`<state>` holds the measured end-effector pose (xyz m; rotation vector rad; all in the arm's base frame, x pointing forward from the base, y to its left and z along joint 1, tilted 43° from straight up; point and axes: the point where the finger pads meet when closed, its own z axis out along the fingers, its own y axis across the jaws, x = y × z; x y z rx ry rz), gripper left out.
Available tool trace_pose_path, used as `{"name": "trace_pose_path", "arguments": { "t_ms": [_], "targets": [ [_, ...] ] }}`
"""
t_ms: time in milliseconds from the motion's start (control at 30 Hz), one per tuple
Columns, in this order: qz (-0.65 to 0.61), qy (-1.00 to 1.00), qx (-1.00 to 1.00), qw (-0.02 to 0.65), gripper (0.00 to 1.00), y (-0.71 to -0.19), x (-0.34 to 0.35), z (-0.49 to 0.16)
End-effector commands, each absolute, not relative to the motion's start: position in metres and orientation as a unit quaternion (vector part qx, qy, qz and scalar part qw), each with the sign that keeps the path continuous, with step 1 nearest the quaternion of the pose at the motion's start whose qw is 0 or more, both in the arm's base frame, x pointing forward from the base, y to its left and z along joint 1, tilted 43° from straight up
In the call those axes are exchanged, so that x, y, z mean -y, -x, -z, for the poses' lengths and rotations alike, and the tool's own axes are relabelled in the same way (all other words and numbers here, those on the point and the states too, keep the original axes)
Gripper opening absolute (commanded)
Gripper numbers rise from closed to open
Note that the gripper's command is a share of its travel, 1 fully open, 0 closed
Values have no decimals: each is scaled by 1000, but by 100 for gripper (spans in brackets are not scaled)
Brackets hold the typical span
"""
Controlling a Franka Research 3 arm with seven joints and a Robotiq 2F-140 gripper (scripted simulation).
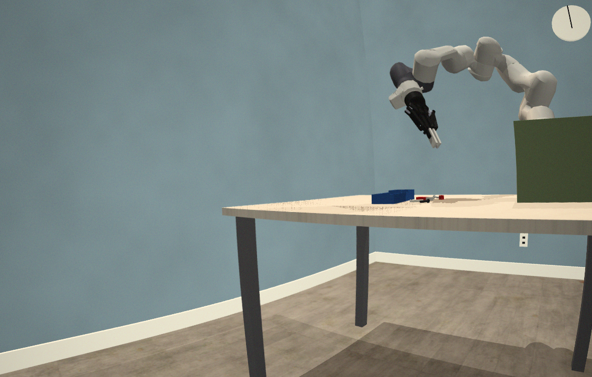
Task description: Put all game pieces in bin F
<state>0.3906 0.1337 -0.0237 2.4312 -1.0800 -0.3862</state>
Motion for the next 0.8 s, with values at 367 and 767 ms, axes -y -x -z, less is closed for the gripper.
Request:
{"name": "trace_pose_path", "arguments": {
  "t_ms": [367,767],
  "targets": [
    [65,-934,204,285,5,-416,-78,-19],
    [8,-936,92,339,5,-441,-43,-59]
  ]
}}
